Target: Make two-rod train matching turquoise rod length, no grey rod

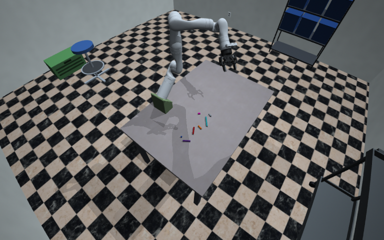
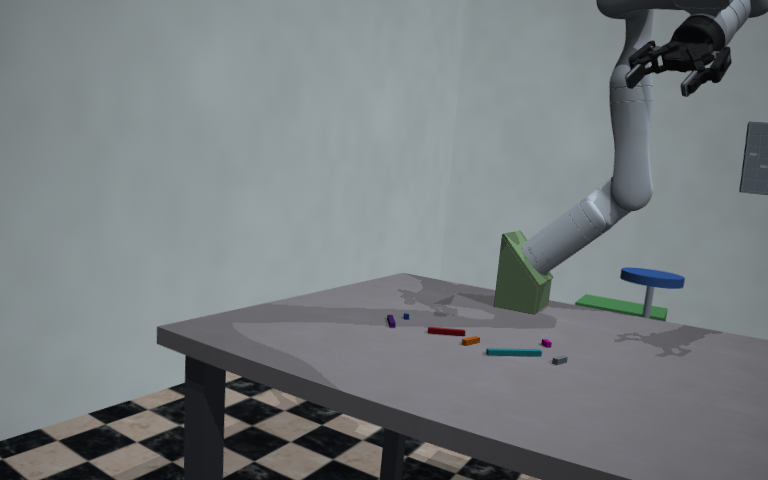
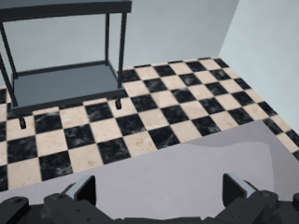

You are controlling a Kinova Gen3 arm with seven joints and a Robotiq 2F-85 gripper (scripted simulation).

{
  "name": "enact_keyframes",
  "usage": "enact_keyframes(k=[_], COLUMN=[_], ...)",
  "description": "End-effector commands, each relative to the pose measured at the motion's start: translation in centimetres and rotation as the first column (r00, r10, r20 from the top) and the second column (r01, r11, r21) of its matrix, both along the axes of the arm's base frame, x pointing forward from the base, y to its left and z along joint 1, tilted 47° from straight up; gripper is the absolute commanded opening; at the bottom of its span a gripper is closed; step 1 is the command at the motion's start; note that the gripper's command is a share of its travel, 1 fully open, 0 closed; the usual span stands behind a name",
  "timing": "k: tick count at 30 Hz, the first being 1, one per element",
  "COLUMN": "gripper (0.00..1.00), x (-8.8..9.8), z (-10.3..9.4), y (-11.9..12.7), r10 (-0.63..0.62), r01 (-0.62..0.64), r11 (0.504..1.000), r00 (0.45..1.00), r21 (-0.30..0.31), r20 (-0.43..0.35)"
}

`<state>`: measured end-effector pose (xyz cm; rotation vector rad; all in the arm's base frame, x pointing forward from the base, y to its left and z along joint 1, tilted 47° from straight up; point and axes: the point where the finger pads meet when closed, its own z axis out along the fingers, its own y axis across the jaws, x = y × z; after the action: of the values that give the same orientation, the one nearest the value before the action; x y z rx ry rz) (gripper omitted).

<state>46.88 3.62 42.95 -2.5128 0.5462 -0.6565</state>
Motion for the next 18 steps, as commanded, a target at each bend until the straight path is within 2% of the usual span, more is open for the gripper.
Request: enact_keyframes(k=[1, 3, 4, 12, 13, 18], gripper=[1.0, 1.0, 1.0, 1.0, 1.0, 1.0], x=[0.0, 0.0, 0.2, 0.2, 0.2, 0.2], z=[-0.1, -0.1, -2.1, -2.1, -4.1, -4.1], y=[-0.1, -0.1, -0.7, -0.7, -1.2, -1.2], r10=[0.0, 0.0, 0.025, 0.025, 0.052, 0.052], r01=[0.0, 0.0, -0.025, -0.025, -0.052, -0.052], r11=[1.0, 1.0, 1.0, 1.0, 0.999, 0.999], r00=[1.0, 1.0, 0.999, 0.999, 0.997, 0.997], r21=[0.007, 0.007, 0.006, 0.006, 0.008, 0.008], r20=[-0.001, -0.001, -0.026, -0.026, -0.05, -0.05])
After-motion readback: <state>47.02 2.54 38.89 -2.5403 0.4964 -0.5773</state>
